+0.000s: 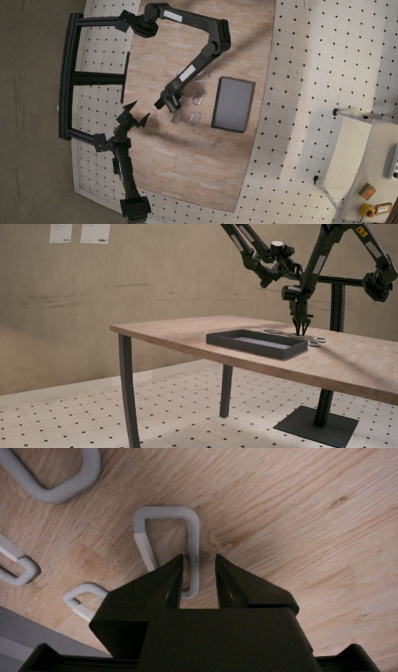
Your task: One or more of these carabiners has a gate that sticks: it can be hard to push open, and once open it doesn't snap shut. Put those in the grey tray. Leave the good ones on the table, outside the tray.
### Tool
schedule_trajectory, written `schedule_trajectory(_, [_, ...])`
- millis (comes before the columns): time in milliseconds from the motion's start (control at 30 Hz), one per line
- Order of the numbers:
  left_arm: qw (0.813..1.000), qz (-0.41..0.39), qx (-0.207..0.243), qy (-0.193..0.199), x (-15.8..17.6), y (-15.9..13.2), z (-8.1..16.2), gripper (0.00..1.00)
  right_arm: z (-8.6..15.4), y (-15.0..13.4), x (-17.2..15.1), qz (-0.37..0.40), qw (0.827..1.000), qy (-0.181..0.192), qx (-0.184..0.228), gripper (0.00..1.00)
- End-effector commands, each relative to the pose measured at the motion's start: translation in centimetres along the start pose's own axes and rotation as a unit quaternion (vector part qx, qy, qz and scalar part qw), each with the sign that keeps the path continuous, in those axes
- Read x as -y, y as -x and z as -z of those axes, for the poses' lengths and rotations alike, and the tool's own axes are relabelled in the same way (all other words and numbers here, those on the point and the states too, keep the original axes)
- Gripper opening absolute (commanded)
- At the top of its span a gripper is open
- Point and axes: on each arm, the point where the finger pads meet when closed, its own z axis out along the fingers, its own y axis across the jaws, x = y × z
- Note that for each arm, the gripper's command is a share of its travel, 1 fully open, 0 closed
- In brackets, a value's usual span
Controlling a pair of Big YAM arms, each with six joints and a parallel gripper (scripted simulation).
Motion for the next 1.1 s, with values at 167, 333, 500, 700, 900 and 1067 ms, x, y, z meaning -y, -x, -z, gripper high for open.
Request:
schedule_trajectory(167, [1.0, -0.005, -0.001, 0.006, -0.14, 0.48, -0.01, 0.26, -0.09, 0.37, 0.08, -0.007, 1.0, -0.003, 0.005, 1.0])
schedule_trajectory(333, [1.0, -0.002, 0.0, 0.006, -0.35, 0.17, 0.26, 0.22, -0.09, 0.37, 0.08, -0.007, 1.0, -0.003, 0.005, 1.0])
schedule_trajectory(500, [1.0, -0.002, 0.0, 0.006, -0.35, 0.17, 0.26, 0.18, -0.09, 0.37, 0.08, -0.007, 1.0, -0.003, 0.005, 1.0])
schedule_trajectory(700, [1.0, -0.002, 0.0, 0.006, -0.35, 0.17, 0.26, 0.09, -0.09, 0.37, 0.08, -0.007, 1.0, -0.003, 0.005, 1.0])
schedule_trajectory(900, [1.0, -0.002, 0.0, 0.006, -0.35, 0.17, 0.26, 0.01, -0.09, 0.37, 0.08, -0.007, 1.0, -0.003, 0.005, 1.0])
schedule_trajectory(1067, [1.0, 0.0, -0.001, 0.008, -0.38, 0.08, 0.26, 0.0, -0.09, 0.37, 0.08, -0.007, 1.0, -0.003, 0.005, 1.0])
